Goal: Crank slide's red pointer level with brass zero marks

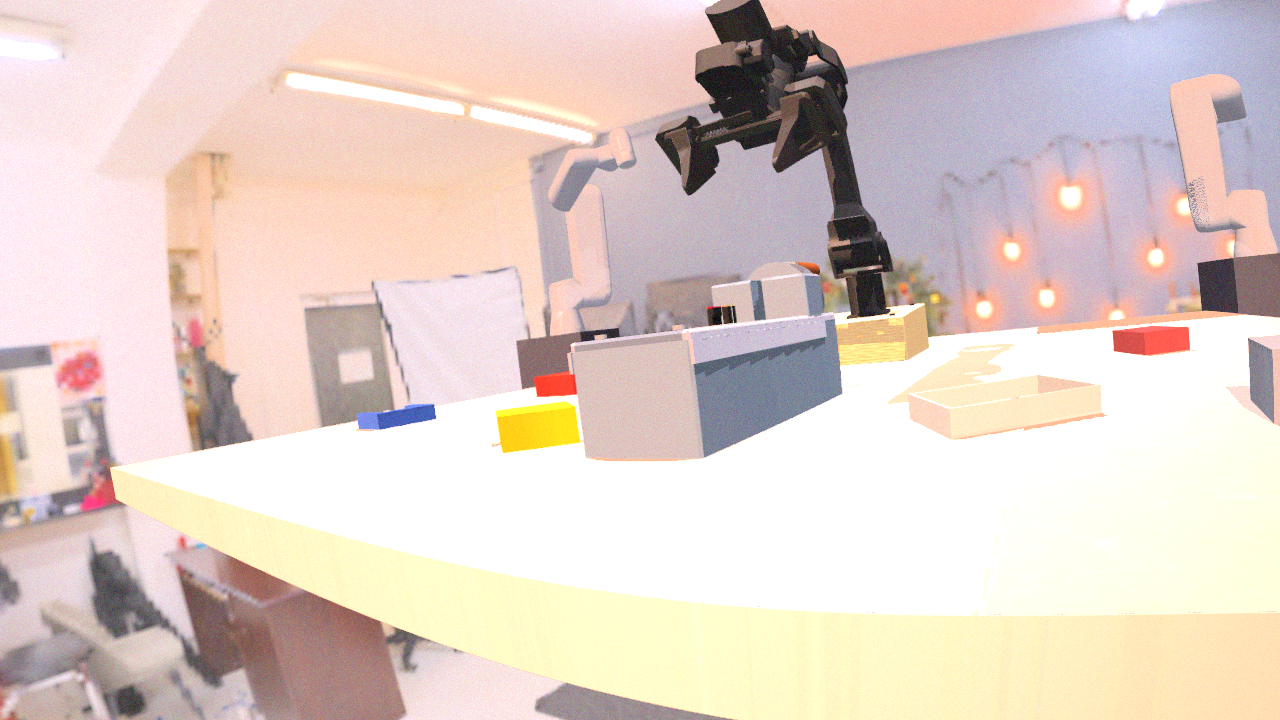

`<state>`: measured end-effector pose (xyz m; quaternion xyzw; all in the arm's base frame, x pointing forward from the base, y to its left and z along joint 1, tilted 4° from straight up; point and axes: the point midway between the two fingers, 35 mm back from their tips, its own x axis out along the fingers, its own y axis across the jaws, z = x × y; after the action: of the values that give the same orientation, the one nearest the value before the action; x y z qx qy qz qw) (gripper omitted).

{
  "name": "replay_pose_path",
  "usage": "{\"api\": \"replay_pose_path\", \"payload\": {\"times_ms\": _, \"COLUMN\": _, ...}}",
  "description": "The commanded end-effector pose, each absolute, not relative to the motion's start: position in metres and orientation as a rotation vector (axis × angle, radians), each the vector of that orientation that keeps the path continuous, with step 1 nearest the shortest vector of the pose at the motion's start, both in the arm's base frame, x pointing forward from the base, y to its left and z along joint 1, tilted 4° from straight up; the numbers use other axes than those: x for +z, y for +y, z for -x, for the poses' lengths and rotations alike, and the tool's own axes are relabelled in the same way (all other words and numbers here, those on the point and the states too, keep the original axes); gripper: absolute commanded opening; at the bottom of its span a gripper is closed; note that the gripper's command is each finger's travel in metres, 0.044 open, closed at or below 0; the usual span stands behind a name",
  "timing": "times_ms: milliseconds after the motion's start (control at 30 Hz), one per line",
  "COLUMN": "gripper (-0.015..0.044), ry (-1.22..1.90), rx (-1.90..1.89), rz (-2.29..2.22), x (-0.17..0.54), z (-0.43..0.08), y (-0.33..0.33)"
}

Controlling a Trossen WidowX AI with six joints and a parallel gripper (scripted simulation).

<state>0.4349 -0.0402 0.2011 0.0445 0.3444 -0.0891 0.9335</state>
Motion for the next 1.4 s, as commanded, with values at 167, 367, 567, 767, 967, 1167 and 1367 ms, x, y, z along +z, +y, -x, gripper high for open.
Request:
{"api": "replay_pose_path", "payload": {"times_ms": 167, "gripper": 0.044, "ry": 0.7, "rx": -0.173, "rz": -0.075, "x": 0.199, "z": -0.386, "y": -0.027}}
{"api": "replay_pose_path", "payload": {"times_ms": 367, "gripper": 0.044, "ry": 0.698, "rx": -0.161, "rz": -0.06, "x": 0.192, "z": -0.354, "y": -0.019}}
{"api": "replay_pose_path", "payload": {"times_ms": 567, "gripper": 0.044, "ry": 0.696, "rx": -0.154, "rz": -0.051, "x": 0.186, "z": -0.336, "y": -0.015}}
{"api": "replay_pose_path", "payload": {"times_ms": 767, "gripper": 0.044, "ry": 0.696, "rx": -0.154, "rz": -0.051, "x": 0.167, "z": -0.339, "y": -0.015}}
{"api": "replay_pose_path", "payload": {"times_ms": 967, "gripper": 0.044, "ry": 0.696, "rx": -0.154, "rz": -0.051, "x": 0.145, "z": -0.34, "y": -0.015}}
{"api": "replay_pose_path", "payload": {"times_ms": 1167, "gripper": 0.044, "ry": 0.696, "rx": -0.154, "rz": -0.051, "x": 0.141, "z": -0.341, "y": -0.015}}
{"api": "replay_pose_path", "payload": {"times_ms": 1367, "gripper": 0.044, "ry": 0.696, "rx": -0.154, "rz": -0.051, "x": 0.131, "z": -0.343, "y": -0.016}}
